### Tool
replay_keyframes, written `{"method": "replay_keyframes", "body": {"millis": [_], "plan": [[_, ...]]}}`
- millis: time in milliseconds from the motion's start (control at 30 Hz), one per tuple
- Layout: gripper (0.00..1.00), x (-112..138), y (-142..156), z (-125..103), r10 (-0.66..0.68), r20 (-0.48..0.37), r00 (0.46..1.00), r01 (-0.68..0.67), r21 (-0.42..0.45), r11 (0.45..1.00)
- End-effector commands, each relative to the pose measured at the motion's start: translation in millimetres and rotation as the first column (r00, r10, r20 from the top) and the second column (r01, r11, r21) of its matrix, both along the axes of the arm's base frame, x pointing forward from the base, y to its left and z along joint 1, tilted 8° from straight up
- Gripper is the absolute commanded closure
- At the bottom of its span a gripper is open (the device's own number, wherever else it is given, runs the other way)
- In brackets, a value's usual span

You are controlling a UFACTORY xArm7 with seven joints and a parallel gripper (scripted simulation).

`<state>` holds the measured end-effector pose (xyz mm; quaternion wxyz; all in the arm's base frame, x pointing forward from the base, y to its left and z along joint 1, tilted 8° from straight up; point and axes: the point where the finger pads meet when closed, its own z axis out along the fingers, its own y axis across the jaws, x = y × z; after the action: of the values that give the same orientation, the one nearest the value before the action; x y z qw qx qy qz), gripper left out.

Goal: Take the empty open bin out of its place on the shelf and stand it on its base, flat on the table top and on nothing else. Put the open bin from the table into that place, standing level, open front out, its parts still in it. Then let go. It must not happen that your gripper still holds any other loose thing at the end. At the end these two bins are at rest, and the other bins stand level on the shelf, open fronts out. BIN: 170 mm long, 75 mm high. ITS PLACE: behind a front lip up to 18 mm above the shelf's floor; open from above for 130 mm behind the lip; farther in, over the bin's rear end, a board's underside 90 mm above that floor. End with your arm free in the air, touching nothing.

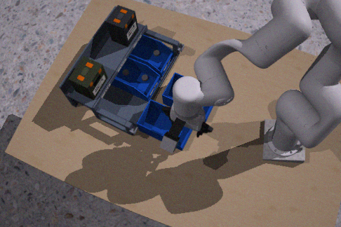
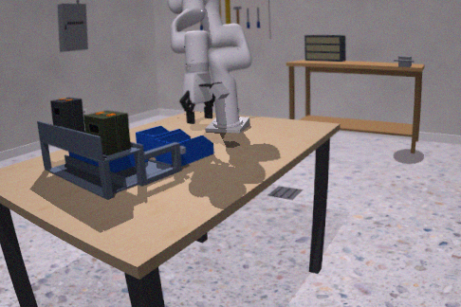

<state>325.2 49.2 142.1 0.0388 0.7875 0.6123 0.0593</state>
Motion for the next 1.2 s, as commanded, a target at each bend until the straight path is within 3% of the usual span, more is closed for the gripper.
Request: {"method": "replay_keyframes", "body": {"millis": [0,200,233,1167], "plan": [[0.05,0.6,0.1,3.5,0.0,0.003,1.0,0.0,0.001,1.0],[0.05,0.5,0.1,4.0,0.0,0.003,1.0,0.0,0.001,1.0],[1.0,0.5,0.1,4.0,0.0,0.003,1.0,0.0,0.001,1.0],[1.0,0.5,0.1,4.0,0.0,0.003,1.0,0.0,0.001,1.0]]}}
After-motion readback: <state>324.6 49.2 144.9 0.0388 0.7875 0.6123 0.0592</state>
